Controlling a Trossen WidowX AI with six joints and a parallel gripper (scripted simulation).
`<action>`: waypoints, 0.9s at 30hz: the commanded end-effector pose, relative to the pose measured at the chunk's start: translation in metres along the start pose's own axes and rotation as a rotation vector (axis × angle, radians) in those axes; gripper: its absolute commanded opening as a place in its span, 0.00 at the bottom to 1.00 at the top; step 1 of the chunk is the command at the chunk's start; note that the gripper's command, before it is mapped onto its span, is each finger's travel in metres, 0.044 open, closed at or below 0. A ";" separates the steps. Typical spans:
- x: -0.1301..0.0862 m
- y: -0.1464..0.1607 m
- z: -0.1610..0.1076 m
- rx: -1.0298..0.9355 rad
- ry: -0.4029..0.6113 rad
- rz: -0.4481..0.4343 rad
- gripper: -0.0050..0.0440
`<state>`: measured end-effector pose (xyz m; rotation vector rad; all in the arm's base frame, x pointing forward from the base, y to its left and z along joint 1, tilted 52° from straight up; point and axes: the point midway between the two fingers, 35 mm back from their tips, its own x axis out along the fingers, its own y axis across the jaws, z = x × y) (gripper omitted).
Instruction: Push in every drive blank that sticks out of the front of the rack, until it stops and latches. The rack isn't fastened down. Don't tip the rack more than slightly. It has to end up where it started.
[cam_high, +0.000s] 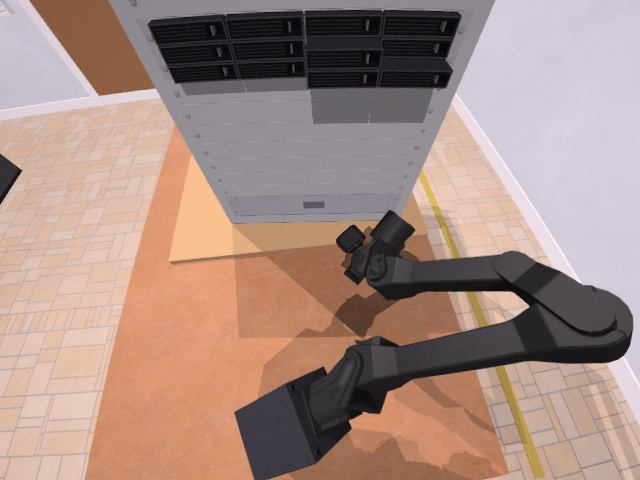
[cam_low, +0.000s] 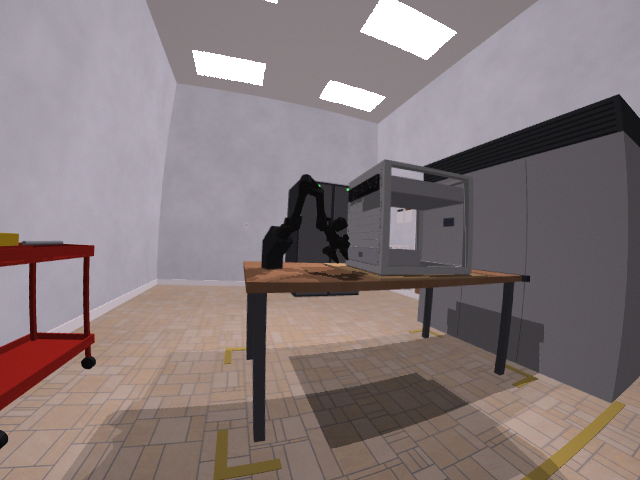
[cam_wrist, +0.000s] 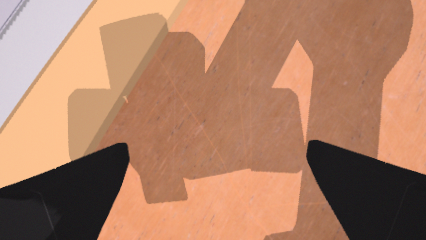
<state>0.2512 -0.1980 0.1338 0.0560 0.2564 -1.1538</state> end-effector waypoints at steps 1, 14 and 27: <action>-0.008 0.003 0.007 0.023 -0.015 0.021 1.00; -0.055 0.018 0.021 0.110 -0.036 0.162 1.00; -0.141 0.045 0.047 0.269 -0.072 0.418 1.00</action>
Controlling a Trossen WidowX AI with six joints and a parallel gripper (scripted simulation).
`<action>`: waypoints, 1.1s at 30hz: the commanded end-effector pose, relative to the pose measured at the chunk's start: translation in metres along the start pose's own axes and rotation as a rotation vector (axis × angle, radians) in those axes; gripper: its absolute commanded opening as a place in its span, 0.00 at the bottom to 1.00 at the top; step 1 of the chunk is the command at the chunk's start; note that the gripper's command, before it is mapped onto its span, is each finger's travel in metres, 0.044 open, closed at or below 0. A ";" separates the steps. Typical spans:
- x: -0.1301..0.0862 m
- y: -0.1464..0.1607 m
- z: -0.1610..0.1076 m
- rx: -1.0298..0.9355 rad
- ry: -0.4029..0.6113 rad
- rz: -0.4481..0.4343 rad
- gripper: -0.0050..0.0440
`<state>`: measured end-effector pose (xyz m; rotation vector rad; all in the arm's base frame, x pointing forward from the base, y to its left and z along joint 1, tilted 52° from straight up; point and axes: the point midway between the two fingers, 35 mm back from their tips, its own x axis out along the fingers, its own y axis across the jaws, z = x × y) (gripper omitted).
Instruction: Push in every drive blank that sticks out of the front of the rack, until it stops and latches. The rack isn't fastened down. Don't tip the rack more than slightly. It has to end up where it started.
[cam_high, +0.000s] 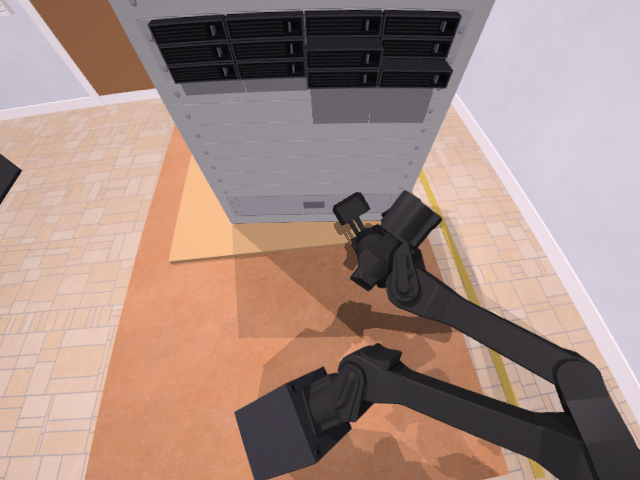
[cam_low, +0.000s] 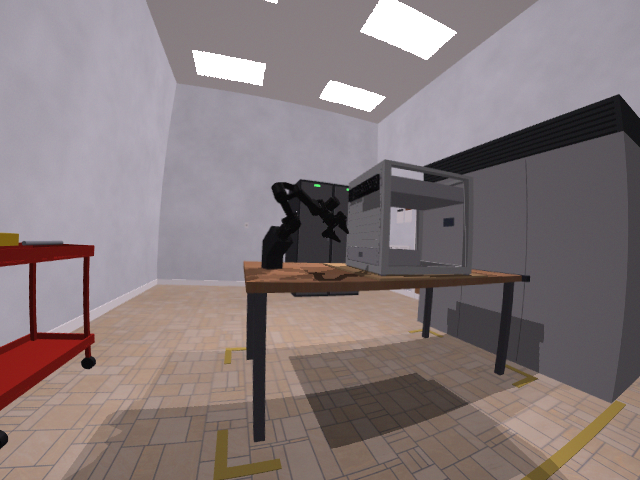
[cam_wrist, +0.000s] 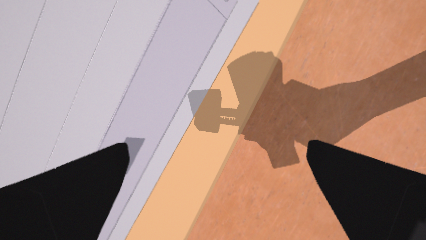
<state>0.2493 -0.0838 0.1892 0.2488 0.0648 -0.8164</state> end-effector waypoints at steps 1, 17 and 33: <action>-0.027 0.022 0.014 0.067 -0.021 0.080 1.00; -0.125 0.111 0.045 0.295 -0.073 0.447 1.00; -0.200 0.179 0.068 0.471 -0.110 0.728 1.00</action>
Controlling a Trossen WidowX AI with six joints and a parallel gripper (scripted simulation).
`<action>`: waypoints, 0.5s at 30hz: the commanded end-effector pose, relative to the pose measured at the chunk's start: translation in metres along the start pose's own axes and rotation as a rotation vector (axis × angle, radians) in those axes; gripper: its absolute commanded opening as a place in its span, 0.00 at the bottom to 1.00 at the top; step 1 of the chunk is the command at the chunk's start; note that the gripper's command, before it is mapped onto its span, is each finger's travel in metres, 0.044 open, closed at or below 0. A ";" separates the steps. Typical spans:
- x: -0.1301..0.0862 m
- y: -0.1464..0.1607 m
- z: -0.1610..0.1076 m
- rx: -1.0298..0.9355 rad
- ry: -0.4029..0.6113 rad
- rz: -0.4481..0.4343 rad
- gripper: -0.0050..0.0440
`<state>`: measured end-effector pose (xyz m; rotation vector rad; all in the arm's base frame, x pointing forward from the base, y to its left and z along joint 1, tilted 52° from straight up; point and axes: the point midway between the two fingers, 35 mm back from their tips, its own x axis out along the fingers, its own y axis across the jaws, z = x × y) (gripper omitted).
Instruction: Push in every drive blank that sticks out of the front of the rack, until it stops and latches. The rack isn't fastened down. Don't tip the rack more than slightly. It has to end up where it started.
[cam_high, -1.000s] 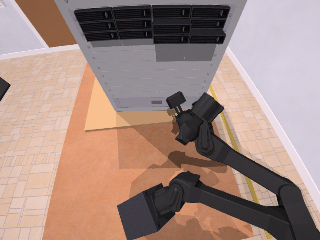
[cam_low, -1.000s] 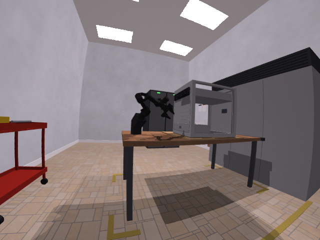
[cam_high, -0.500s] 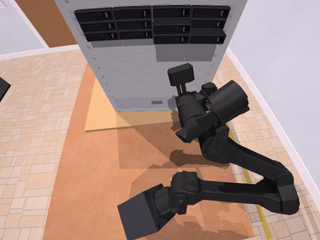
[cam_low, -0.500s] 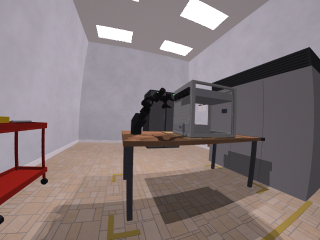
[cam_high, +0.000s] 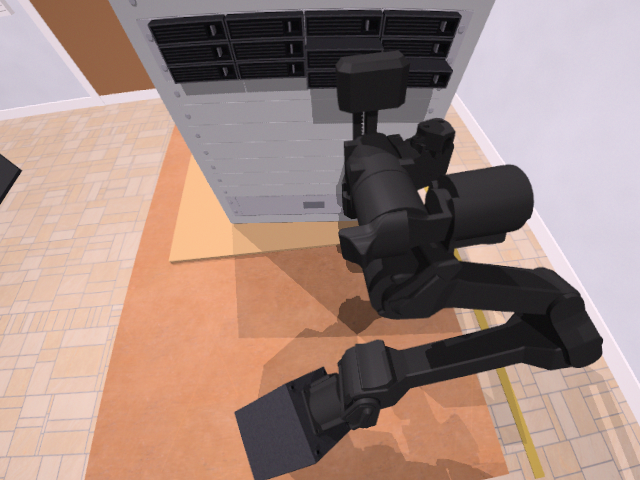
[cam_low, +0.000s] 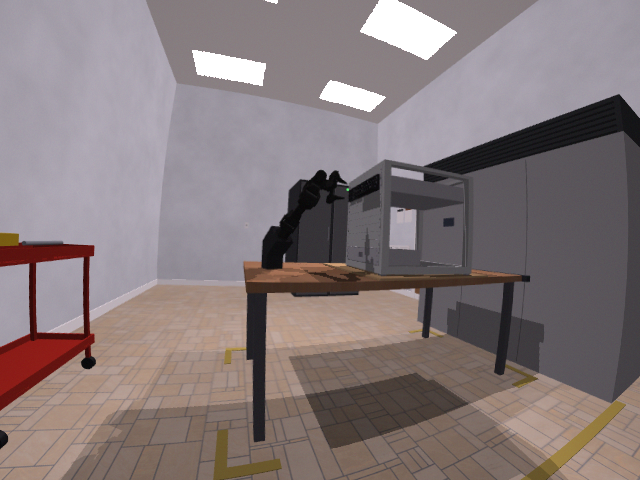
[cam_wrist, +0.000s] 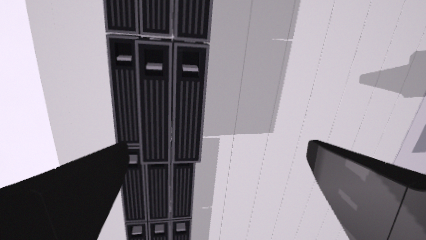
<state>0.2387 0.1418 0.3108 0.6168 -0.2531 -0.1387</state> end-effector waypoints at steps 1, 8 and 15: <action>-0.001 0.027 -0.004 0.030 -0.045 0.065 1.00; -0.005 0.055 -0.007 0.078 -0.046 0.141 1.00; -0.005 0.059 -0.008 0.086 -0.047 0.154 1.00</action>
